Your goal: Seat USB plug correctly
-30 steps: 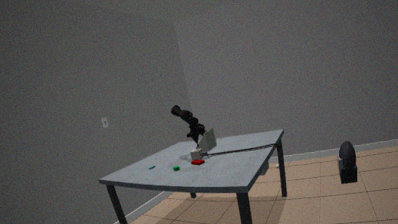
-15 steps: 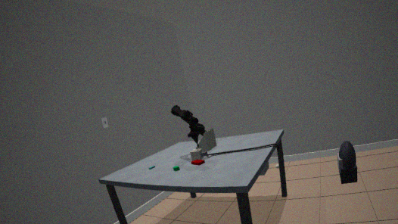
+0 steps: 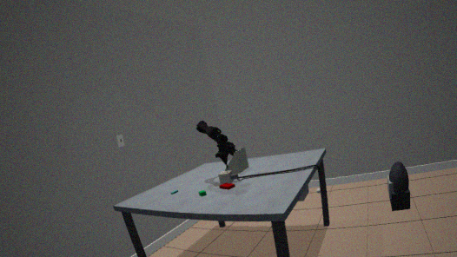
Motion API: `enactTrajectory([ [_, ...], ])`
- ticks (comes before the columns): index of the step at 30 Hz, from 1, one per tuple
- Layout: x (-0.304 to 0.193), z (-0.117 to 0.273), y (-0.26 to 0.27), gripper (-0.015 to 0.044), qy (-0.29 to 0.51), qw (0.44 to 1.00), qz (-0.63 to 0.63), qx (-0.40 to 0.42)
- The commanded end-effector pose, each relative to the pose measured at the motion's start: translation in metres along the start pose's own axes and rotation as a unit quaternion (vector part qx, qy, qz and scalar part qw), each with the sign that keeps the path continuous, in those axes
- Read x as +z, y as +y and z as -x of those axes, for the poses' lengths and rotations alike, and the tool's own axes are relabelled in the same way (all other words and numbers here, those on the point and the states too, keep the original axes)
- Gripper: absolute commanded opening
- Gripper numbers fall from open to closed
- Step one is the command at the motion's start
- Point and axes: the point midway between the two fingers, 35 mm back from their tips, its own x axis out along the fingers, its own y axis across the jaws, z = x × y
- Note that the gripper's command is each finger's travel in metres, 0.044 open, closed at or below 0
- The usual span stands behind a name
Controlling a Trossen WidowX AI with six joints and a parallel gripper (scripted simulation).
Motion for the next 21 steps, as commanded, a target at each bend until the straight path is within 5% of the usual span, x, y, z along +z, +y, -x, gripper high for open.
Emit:
enactTrajectory([
  [1, -0.0005, -0.0012, 0.0001, 0.0, 0.003, 1.0, -0.003, -0.001],
  [21, -0.0018, -0.0036, 0.0001, 0.0, 0.007, 1.0, -0.007, -0.001],
])
